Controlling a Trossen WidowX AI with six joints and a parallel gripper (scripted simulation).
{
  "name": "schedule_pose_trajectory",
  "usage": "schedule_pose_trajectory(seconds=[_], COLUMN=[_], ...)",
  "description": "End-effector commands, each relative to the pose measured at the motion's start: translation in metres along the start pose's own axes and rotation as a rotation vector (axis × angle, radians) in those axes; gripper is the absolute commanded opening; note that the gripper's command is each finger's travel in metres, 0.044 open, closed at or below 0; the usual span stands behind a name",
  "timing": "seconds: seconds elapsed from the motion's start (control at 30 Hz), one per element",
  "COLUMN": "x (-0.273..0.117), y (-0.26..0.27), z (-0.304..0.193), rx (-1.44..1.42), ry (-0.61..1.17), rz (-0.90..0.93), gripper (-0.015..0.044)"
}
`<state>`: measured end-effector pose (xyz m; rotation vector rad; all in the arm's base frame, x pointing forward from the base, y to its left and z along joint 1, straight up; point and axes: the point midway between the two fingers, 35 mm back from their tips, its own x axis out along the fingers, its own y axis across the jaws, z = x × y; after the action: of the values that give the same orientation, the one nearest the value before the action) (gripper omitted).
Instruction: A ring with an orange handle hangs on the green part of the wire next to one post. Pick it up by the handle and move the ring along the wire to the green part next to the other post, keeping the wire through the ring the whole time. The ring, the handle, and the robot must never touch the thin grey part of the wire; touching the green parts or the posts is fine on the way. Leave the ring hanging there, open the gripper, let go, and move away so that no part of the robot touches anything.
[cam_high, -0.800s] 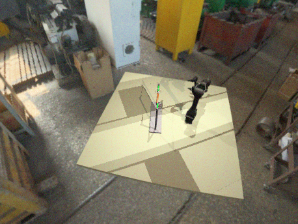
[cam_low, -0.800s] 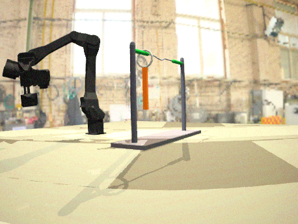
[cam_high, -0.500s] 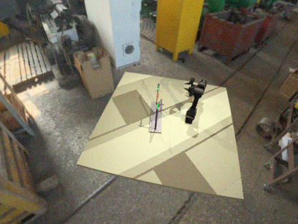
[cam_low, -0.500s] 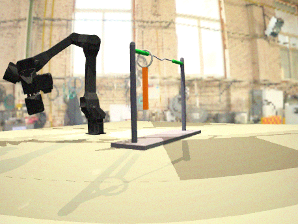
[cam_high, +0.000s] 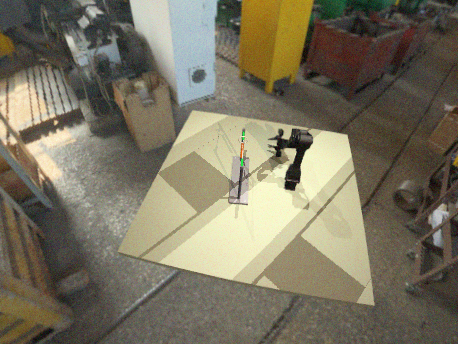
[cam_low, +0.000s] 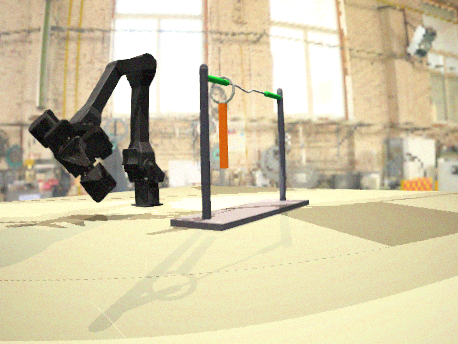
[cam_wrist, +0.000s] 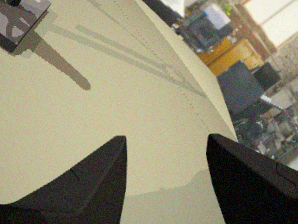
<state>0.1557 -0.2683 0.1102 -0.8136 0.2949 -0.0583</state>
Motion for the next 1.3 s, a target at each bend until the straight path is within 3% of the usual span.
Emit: schedule_pose_trajectory(seconds=[0.0,0.3,0.6,0.87,1.27], x=[0.019,0.041,0.037,0.041,0.07], y=[0.026,0.079,0.127,0.124,0.098], z=[0.014,0.06,0.113,0.118,0.165], rx=[0.139,0.433,0.711,0.721,0.774], ry=[-0.044,-0.156,-0.251,-0.249,-0.275], rz=[0.031,0.114,0.232,0.235,0.212], gripper=[0.016,0.016,0.016,0.016,0.016])
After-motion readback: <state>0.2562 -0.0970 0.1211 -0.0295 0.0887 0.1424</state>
